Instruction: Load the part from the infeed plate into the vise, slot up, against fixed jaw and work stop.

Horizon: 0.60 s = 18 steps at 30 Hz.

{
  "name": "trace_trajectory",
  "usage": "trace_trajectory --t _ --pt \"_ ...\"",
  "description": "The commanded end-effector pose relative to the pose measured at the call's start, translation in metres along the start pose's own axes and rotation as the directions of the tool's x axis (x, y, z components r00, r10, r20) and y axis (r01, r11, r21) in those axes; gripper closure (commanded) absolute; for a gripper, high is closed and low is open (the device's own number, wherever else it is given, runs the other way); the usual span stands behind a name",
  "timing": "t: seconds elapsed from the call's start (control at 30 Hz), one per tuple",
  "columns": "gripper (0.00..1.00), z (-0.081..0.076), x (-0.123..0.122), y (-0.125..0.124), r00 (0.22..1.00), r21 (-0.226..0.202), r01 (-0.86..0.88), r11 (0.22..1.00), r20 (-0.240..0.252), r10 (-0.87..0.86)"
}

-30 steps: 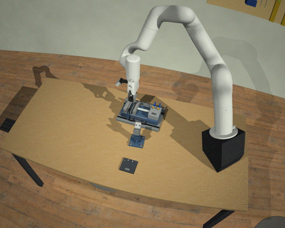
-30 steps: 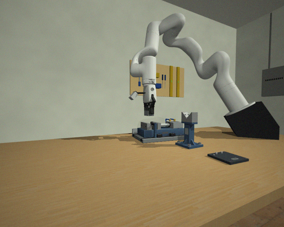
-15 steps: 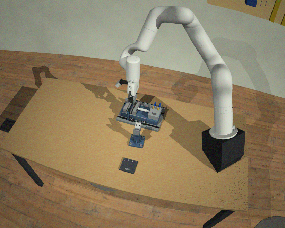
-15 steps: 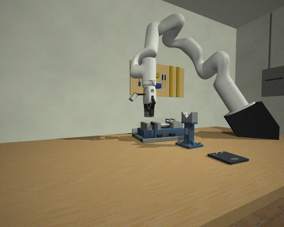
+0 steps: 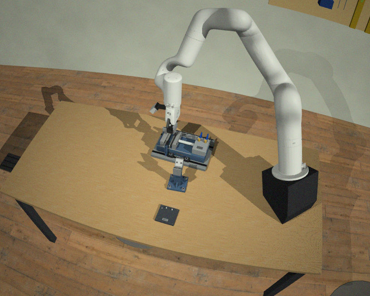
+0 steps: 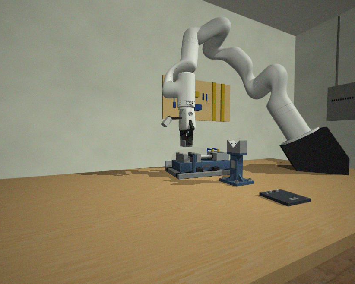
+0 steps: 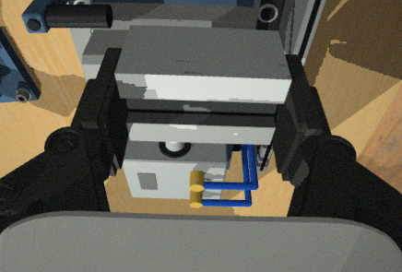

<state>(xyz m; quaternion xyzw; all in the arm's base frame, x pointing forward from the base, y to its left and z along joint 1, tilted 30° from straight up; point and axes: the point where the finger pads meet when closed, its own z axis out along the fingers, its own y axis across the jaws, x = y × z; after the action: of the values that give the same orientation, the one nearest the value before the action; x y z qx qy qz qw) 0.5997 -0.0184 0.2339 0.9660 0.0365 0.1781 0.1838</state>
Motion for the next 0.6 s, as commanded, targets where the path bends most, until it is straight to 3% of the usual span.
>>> trace_trajectory --t 0.0,0.57 --pt "1.0 -0.0007 0.0009 0.0001 1.0 0.0 0.0 1.0 -0.002 0.0" --pt "1.0 0.0015 0.0009 0.0001 1.0 0.0 0.0 1.0 -0.002 0.0"
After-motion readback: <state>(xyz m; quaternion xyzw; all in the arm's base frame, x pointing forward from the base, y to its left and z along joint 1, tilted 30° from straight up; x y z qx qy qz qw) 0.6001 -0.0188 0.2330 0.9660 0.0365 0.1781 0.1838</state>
